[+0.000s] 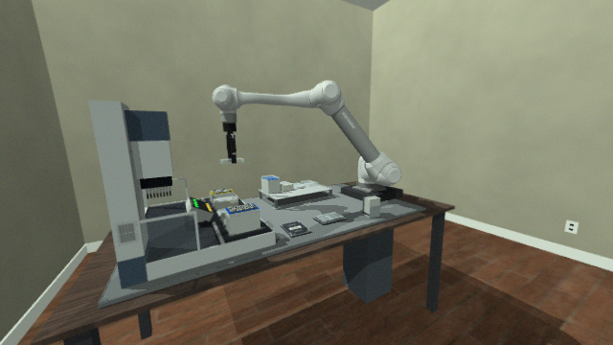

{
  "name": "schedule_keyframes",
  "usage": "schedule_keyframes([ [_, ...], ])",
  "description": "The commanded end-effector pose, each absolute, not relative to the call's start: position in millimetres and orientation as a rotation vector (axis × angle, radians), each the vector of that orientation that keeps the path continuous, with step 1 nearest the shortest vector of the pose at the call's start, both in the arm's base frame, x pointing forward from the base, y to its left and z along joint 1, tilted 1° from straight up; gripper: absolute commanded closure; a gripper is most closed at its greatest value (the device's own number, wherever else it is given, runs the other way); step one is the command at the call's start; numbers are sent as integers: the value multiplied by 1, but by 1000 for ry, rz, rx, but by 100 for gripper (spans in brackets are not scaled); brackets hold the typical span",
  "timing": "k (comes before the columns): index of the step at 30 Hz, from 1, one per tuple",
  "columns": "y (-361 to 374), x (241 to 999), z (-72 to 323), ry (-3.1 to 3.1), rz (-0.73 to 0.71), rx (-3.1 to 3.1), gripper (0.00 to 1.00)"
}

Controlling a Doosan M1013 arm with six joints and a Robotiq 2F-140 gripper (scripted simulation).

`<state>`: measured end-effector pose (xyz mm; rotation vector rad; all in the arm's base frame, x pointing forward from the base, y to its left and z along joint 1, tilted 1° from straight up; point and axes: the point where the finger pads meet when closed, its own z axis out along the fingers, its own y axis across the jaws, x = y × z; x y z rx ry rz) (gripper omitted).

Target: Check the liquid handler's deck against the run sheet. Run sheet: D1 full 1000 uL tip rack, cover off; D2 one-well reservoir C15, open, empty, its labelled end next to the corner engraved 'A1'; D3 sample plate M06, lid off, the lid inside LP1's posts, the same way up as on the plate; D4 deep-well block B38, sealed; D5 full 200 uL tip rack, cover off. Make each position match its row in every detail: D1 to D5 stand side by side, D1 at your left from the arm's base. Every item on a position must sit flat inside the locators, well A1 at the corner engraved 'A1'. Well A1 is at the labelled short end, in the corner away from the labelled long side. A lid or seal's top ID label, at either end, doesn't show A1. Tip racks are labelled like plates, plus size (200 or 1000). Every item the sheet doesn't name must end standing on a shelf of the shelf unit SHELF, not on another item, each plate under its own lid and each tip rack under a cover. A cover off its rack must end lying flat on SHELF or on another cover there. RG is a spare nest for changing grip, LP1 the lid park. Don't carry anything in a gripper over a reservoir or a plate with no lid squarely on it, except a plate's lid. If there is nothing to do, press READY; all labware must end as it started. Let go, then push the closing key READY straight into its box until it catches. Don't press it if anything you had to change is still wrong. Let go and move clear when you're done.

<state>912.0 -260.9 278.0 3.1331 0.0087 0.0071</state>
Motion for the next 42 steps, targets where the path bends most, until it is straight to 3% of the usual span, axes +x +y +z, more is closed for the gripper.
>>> schedule_keyframes([
  [1, -261, 905, 279, 9, 12, 3133, 90],
  [19, -261, 825, 279, 9, 12, 3133, 90],
  [42, -261, 823, 279, -552, 15, 3085, 90],
])
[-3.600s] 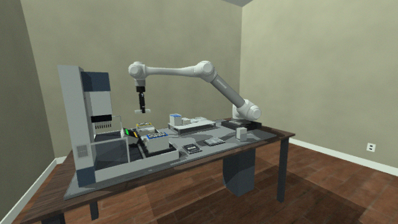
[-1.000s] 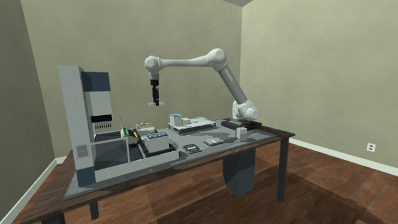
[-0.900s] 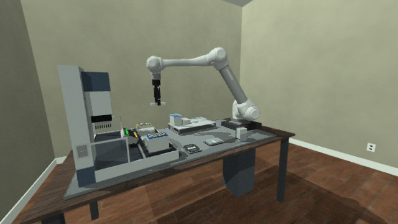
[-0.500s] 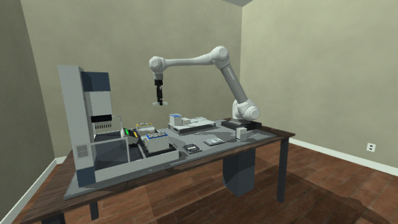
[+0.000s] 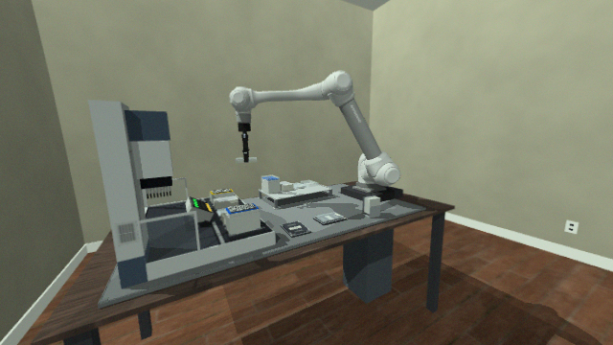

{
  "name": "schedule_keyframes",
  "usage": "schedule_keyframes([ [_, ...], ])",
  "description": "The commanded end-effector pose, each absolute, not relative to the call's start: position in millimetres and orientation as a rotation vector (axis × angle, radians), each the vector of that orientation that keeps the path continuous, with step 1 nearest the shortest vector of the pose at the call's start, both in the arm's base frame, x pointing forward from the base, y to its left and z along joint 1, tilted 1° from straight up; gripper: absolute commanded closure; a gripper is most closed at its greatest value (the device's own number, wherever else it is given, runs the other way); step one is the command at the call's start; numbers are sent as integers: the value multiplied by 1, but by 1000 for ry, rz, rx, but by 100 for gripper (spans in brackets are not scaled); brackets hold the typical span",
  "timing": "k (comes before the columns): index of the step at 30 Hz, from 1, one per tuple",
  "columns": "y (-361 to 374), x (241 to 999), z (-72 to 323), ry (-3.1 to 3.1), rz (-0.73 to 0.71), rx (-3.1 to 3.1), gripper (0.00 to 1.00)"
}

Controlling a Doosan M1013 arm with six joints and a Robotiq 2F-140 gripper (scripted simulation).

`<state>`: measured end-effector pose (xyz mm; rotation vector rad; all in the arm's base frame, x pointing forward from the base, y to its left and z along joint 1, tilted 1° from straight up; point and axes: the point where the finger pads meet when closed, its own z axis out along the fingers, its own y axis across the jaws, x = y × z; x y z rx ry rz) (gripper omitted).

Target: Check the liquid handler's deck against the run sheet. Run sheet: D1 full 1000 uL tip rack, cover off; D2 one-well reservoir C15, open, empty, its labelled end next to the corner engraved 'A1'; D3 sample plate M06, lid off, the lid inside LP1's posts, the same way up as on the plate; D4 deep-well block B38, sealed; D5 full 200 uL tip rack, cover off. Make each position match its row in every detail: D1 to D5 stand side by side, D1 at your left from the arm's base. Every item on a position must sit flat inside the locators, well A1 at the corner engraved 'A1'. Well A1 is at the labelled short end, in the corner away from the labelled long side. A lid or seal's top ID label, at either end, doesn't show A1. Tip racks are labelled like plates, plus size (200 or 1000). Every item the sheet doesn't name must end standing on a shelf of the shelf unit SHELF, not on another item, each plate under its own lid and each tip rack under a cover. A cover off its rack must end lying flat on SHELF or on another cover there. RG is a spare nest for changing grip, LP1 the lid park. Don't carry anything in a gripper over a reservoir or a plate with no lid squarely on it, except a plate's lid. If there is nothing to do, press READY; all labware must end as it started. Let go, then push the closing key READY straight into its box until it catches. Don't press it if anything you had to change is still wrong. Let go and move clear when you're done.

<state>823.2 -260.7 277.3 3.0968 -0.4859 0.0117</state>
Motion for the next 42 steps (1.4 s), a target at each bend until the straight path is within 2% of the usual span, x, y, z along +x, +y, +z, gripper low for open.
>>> schedule_keyframes([
  [1, -261, 823, 279, -583, 15, 3080, 90],
  [42, -261, 823, 279, -1617, 18, 2689, 90],
])
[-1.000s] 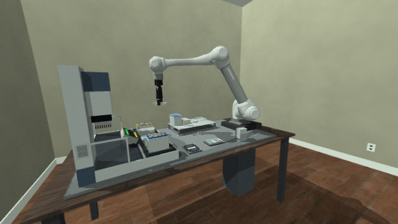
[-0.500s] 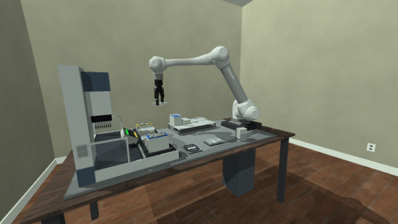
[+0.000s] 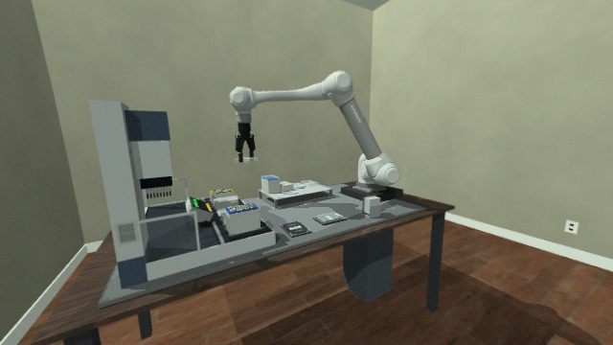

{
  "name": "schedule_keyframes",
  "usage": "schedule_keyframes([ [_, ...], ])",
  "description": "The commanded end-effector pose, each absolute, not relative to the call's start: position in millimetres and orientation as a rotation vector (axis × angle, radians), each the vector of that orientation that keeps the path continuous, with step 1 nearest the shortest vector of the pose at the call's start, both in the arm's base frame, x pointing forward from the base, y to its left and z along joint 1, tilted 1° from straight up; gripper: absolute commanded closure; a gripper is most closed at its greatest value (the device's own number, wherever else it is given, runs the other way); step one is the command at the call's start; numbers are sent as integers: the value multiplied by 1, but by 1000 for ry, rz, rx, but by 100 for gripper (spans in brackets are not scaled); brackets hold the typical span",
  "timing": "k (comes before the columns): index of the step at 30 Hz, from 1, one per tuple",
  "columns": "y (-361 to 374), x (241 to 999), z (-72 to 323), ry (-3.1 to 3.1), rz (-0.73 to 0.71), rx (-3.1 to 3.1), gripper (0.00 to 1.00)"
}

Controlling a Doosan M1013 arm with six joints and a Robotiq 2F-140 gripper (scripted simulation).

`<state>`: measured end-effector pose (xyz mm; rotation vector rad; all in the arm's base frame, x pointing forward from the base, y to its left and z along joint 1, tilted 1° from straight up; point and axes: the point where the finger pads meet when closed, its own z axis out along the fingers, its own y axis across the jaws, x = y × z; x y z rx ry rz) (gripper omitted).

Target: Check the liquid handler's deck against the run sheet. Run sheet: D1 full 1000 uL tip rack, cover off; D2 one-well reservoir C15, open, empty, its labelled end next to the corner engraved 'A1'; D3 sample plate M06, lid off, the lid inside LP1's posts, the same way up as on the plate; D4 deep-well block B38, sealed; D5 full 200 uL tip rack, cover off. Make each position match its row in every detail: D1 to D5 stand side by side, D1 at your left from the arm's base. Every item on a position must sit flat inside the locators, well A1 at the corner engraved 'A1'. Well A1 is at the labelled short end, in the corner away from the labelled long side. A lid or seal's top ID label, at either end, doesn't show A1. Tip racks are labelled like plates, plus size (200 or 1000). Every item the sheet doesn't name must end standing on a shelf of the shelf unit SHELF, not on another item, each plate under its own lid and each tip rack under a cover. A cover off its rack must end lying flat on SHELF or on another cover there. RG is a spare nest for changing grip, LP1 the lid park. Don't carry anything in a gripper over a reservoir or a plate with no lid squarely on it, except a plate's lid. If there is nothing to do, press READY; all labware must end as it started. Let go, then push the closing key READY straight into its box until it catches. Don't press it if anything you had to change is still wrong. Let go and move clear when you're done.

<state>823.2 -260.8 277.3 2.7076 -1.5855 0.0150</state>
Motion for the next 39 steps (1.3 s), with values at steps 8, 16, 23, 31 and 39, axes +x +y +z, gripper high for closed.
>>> schedule_keyframes([
  [8, -261, 823, 279, -1802, 18, 2570, 90],
  [16, -261, 823, 279, -2002, 18, 2419, 90],
  [23, -261, 823, 279, -2121, 18, 2316, 90],
  [31, -261, 823, 279, -2177, 18, 2264, 90],
  [39, -251, 823, 279, -2181, 19, 2260, 90],
])
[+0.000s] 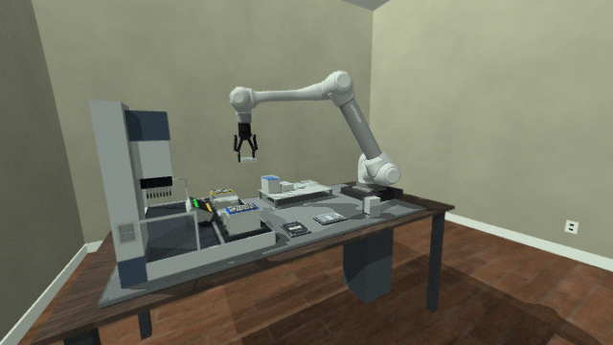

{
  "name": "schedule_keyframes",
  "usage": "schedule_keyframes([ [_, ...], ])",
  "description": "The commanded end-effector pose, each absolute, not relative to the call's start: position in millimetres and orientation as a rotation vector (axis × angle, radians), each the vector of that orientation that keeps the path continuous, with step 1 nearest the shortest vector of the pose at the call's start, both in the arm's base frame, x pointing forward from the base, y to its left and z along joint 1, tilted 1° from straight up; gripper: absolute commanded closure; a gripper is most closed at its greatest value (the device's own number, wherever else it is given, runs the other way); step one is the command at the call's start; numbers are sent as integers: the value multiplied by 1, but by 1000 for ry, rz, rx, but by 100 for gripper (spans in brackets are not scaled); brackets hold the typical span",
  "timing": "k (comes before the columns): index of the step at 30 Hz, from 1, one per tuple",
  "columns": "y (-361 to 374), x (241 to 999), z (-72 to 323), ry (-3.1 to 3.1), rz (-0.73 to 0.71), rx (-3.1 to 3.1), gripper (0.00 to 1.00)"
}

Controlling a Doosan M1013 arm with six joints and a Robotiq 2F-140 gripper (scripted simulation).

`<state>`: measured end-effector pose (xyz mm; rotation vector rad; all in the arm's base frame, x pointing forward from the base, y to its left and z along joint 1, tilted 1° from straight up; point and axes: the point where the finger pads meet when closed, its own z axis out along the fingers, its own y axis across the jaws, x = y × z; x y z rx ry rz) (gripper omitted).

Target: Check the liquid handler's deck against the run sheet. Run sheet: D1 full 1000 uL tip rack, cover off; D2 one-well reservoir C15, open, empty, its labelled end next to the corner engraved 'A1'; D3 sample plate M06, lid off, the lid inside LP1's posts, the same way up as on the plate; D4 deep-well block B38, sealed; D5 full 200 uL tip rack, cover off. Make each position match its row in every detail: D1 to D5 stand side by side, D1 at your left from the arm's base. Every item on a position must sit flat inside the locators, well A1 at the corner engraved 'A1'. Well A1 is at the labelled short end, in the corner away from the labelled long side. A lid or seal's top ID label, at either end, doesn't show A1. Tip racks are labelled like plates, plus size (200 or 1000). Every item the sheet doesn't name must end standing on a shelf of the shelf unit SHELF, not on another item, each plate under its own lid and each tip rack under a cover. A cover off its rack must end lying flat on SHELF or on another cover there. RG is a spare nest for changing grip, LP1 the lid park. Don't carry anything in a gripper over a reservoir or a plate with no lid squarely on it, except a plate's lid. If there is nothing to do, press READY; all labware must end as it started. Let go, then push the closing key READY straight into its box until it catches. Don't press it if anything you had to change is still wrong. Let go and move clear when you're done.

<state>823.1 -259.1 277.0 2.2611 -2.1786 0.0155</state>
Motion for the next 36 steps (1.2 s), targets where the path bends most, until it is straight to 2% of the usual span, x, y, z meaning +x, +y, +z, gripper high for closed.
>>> schedule_keyframes([
  [1, -246, 823, 278, -2181, 18, 2260, 90],
  [36, -102, 824, 277, -2180, 18, 2261, 90],
])
